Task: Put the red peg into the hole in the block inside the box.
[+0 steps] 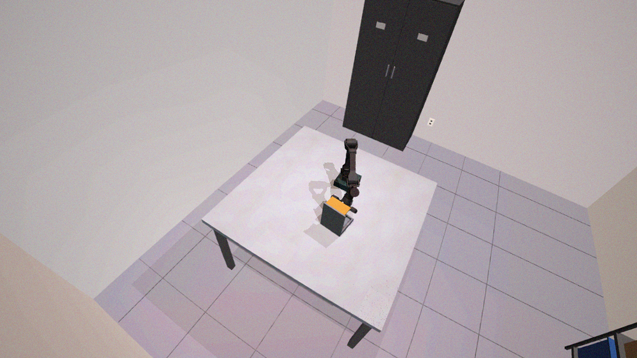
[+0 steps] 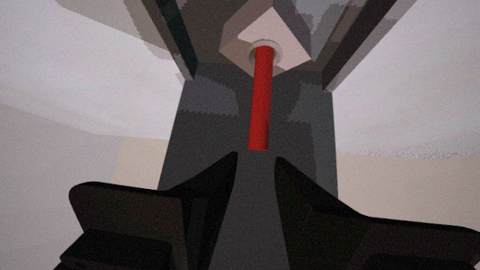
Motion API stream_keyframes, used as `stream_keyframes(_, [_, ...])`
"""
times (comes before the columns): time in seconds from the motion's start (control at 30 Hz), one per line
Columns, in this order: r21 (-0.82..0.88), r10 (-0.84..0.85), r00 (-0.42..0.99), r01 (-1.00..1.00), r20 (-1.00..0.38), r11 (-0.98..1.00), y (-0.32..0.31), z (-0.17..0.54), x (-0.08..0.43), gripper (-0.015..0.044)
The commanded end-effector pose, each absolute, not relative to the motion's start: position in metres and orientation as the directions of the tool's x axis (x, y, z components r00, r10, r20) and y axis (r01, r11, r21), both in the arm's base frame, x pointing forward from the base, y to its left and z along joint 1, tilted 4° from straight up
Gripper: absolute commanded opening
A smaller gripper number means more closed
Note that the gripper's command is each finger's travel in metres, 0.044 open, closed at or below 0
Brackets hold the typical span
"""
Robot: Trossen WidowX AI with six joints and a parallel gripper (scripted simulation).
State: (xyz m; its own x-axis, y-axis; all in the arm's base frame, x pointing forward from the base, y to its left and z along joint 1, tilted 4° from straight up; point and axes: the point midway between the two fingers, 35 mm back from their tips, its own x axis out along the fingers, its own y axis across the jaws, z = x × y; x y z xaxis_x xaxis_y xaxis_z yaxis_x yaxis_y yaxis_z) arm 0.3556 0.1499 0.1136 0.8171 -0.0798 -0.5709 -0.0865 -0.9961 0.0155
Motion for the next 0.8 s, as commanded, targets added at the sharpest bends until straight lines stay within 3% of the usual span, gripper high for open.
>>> stream_keyframes(0.0, [0.016,-0.08,0.817,-0.087,-0.571,-0.996,0.15,0.113,0.356,0.0036])
stream_keyframes(0.07, [0.016,-0.08,0.817,-0.087,-0.571,-0.996,0.15,0.113,0.356,0.0])
stream_keyframes(0.77, [0.017,-0.085,0.817,-0.091,-0.571,-0.996,0.149,0.099,0.356,0.0])
